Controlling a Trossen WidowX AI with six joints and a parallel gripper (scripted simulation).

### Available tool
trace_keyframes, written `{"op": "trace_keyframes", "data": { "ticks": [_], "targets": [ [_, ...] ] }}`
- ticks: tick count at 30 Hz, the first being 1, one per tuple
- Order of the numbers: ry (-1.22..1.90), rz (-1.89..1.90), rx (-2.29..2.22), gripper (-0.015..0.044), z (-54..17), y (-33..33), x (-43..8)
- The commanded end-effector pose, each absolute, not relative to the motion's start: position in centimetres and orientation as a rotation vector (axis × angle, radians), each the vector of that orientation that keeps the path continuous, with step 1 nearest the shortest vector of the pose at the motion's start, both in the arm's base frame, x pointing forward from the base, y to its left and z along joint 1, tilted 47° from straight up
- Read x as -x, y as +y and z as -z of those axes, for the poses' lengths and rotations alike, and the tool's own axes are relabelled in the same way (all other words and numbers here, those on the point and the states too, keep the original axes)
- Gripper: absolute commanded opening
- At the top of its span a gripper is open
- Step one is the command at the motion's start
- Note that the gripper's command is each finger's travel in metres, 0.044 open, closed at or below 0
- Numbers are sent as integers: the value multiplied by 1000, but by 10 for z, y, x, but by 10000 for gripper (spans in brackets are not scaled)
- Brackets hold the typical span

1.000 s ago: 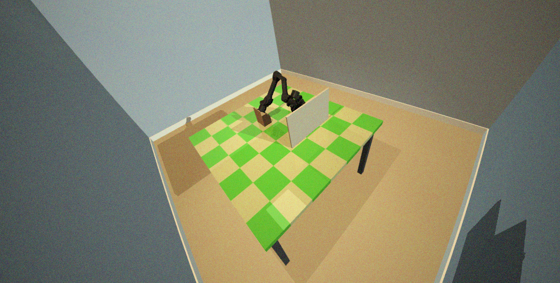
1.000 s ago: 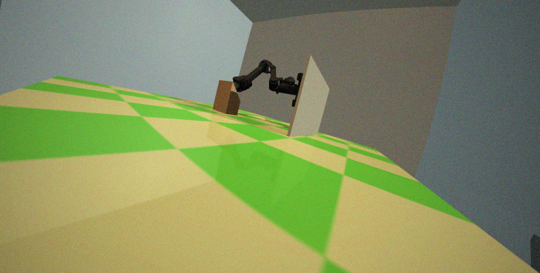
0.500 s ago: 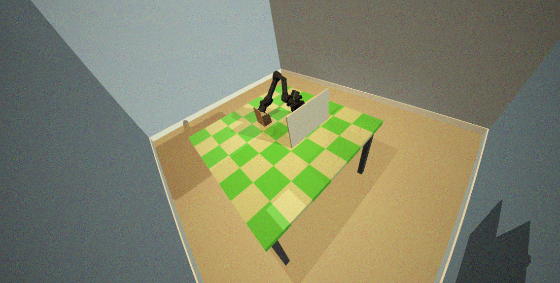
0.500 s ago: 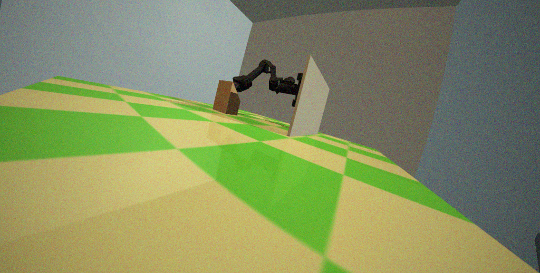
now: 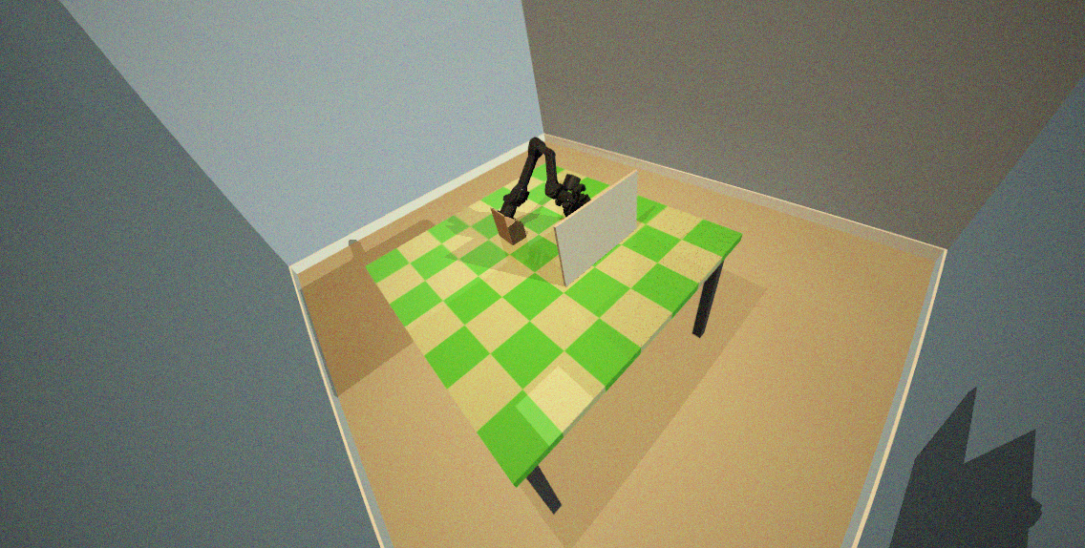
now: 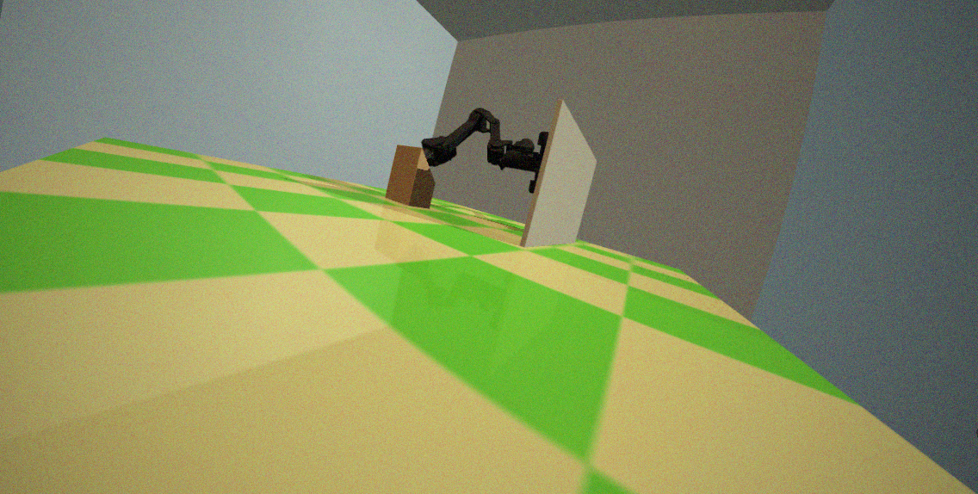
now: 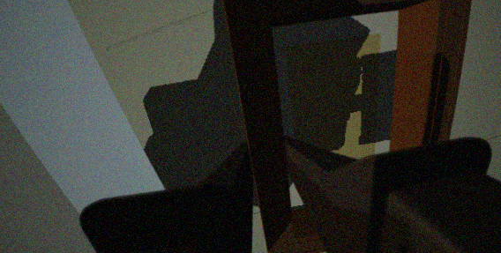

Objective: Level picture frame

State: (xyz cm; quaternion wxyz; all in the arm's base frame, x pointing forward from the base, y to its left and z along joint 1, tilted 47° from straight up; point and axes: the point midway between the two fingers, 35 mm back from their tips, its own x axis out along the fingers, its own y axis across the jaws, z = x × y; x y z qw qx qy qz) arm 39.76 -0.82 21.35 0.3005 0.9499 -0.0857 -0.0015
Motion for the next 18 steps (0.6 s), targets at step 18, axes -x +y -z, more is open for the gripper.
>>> {"op": "trace_keyframes", "data": {
  "ticks": [18],
  "targets": [
    [-224,2,-2525,0,-217,-13,-397]
  ]
}}
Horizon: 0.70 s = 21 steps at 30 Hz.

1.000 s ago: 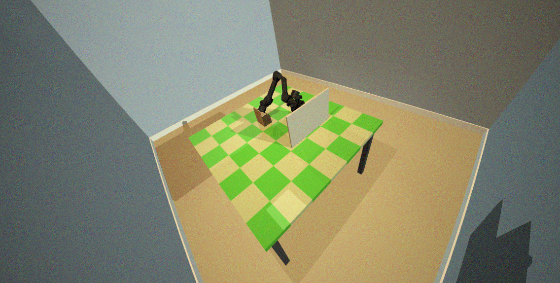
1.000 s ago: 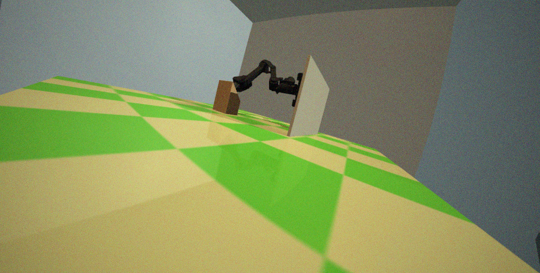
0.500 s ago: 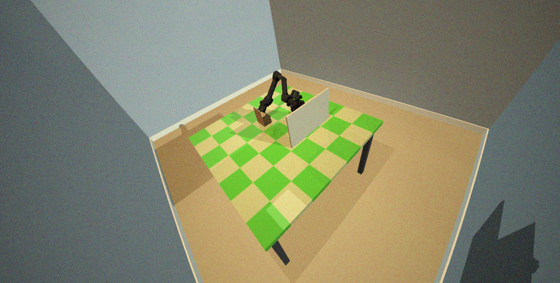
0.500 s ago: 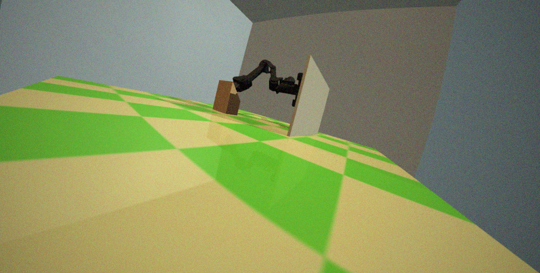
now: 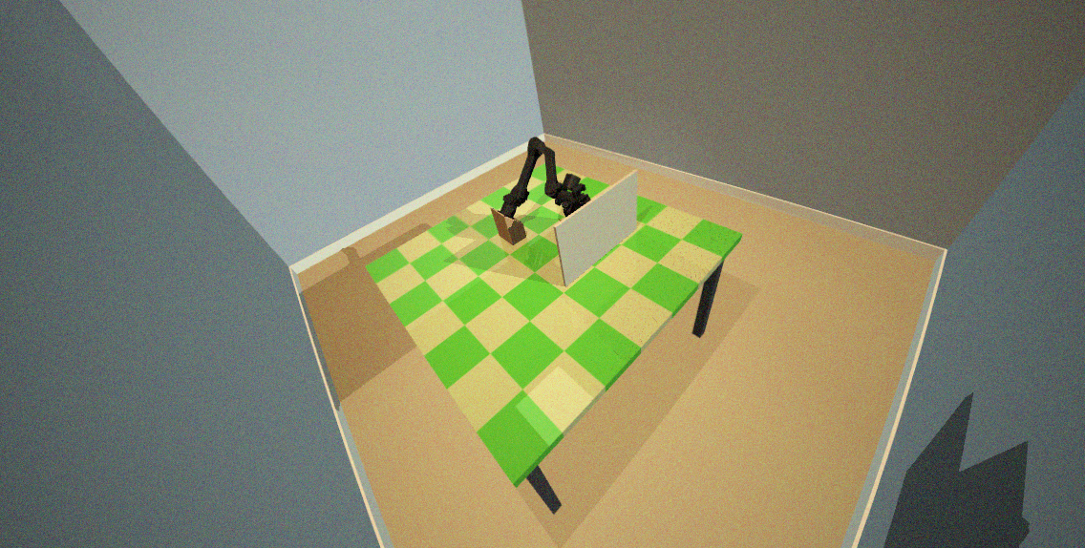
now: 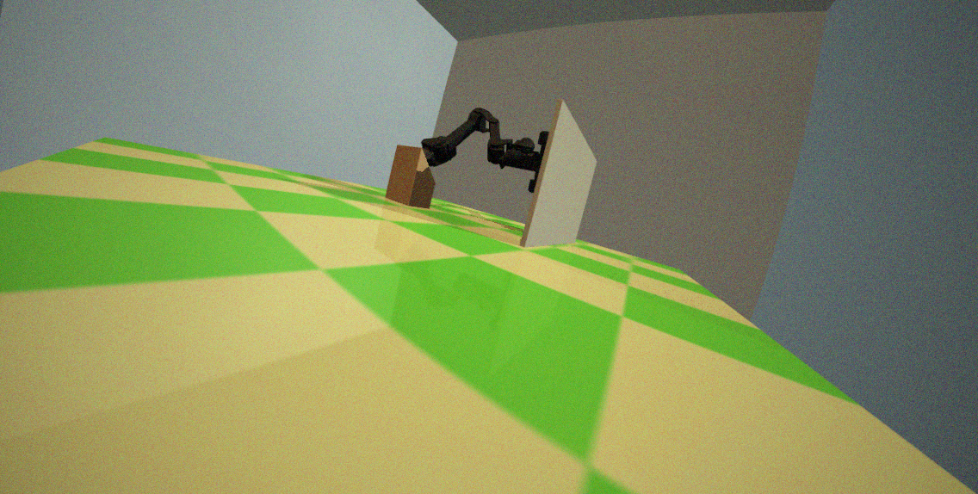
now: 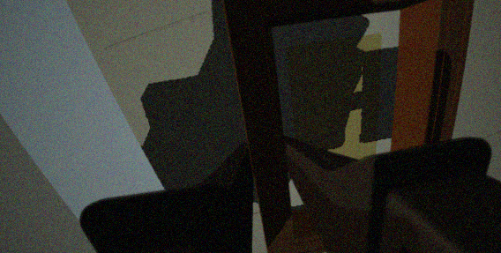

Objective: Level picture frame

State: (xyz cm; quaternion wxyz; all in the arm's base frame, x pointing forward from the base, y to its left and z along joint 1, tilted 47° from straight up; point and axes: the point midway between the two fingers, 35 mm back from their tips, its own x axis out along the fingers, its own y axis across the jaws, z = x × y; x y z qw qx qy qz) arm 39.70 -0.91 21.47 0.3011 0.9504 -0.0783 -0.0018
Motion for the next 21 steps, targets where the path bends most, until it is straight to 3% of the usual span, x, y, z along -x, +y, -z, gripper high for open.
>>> {"op": "trace_keyframes", "data": {
  "ticks": [1,21],
  "targets": [
    [-224,2,-2525,0,-217,-13,-397],
    [-224,2,-2524,0,-220,-18,-396]
  ]
}}
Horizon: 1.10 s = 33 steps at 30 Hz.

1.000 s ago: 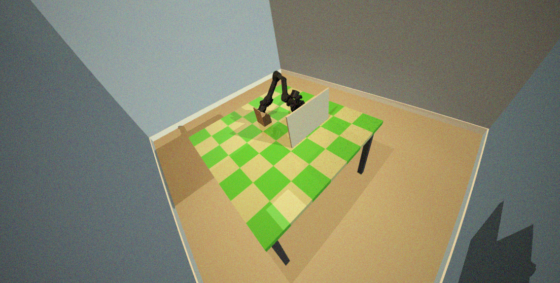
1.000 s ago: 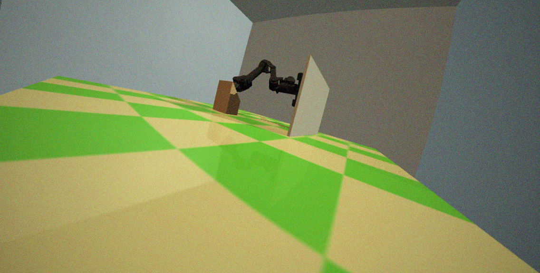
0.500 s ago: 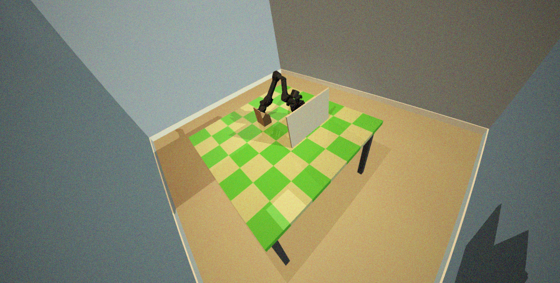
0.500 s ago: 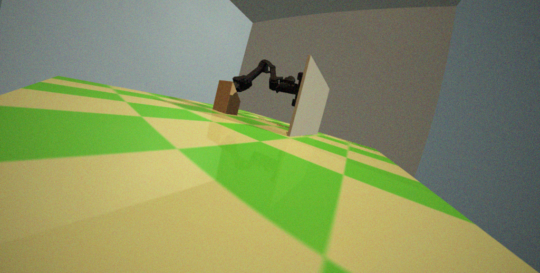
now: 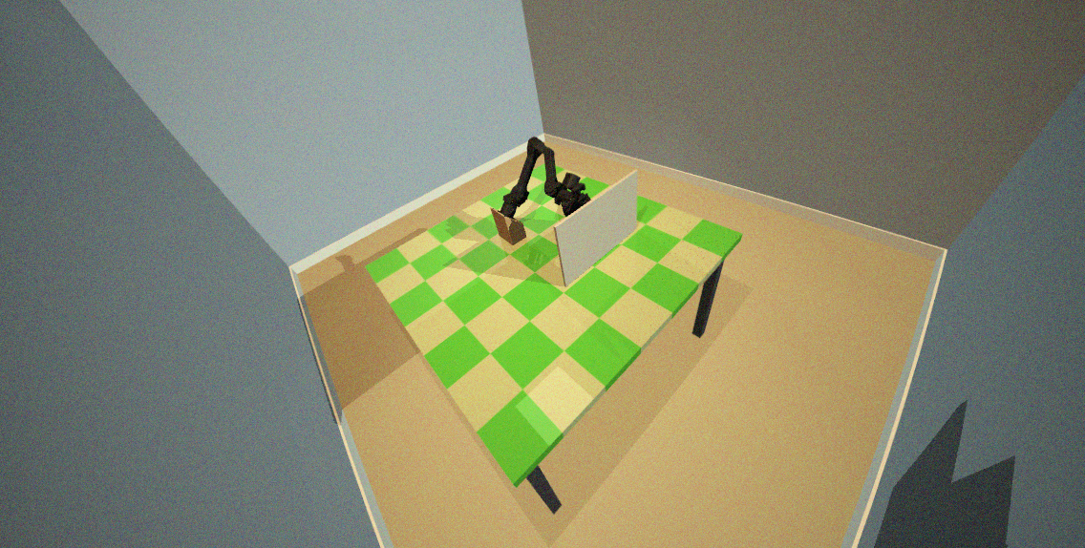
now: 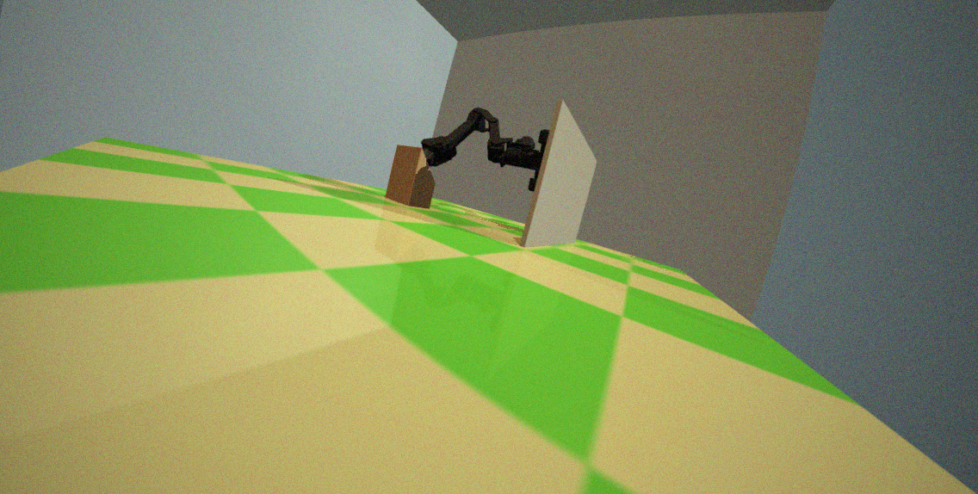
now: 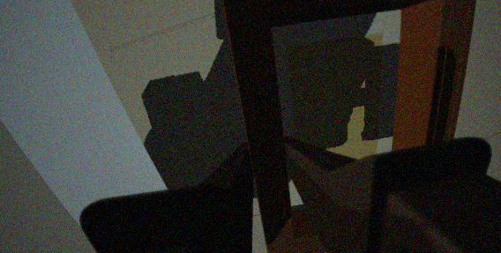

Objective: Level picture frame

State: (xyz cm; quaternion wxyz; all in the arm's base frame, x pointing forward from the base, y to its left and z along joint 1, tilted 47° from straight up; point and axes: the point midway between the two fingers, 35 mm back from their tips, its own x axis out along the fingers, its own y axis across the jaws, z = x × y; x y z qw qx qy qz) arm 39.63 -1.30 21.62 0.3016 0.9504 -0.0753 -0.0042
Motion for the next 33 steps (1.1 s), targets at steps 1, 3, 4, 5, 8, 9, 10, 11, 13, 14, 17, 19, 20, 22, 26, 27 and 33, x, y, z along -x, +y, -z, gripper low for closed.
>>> {"op": "trace_keyframes", "data": {
  "ticks": [1,3,4,5,8,9,10,11,13,14,17,19,20,22,26,27,33],
  "targets": [
    [-224,2,-2524,0,-220,-18,-396],
    [-224,2,-2524,0,-220,-18,-396],
    [-224,2,-2524,0,-220,-18,-396],
    [-224,2,-2525,0,-220,-18,-396],
    [-224,2,-2525,0,-220,-17,-396],
    [-224,2,-2525,0,-220,-17,-396],
    [-224,2,-2525,0,-220,-17,-396],
    [-224,2,-2525,0,-220,-17,-396],
    [-224,2,-2525,0,-219,-17,-396],
    [-224,2,-2525,0,-220,-17,-396],
    [-224,2,-2525,0,-220,-17,-396],
    [-224,2,-2525,0,-220,-16,-396],
    [-224,2,-2525,0,-220,-17,-396],
    [-224,2,-2525,0,-220,-17,-396],
    [-224,2,-2525,0,-221,-16,-396],
    [-224,2,-2525,0,-221,-16,-396],
    [-224,2,-2525,0,-222,-16,-396]
  ]
}}
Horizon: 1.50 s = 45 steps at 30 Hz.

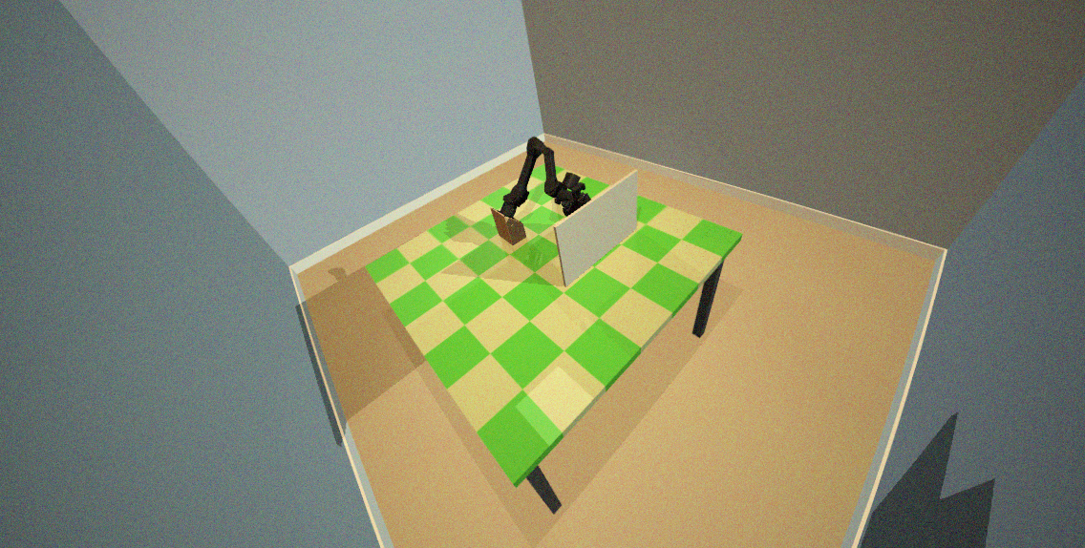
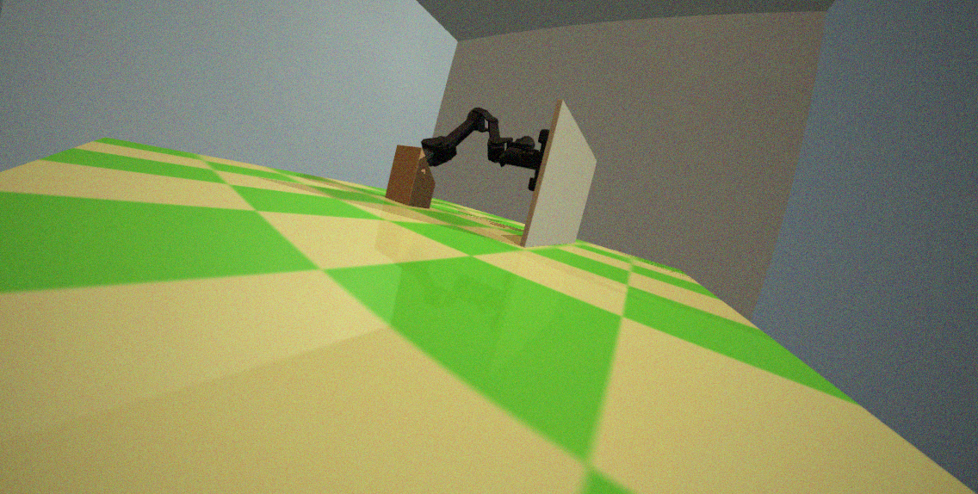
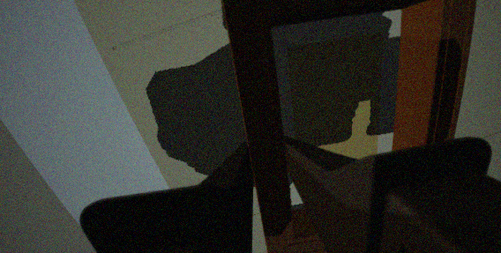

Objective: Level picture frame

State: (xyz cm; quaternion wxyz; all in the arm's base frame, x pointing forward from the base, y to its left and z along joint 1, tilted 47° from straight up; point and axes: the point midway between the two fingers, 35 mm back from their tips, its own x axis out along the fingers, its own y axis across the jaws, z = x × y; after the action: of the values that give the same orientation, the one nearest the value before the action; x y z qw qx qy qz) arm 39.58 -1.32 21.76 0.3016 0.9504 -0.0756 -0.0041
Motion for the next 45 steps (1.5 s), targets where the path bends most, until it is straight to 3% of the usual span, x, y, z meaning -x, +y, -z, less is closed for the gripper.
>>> {"op": "trace_keyframes", "data": {
  "ticks": [1,45],
  "targets": [
    [-224,2,-2525,0,-222,-16,-396],
    [-224,2,-2525,0,-225,-10,-397]
  ]
}}
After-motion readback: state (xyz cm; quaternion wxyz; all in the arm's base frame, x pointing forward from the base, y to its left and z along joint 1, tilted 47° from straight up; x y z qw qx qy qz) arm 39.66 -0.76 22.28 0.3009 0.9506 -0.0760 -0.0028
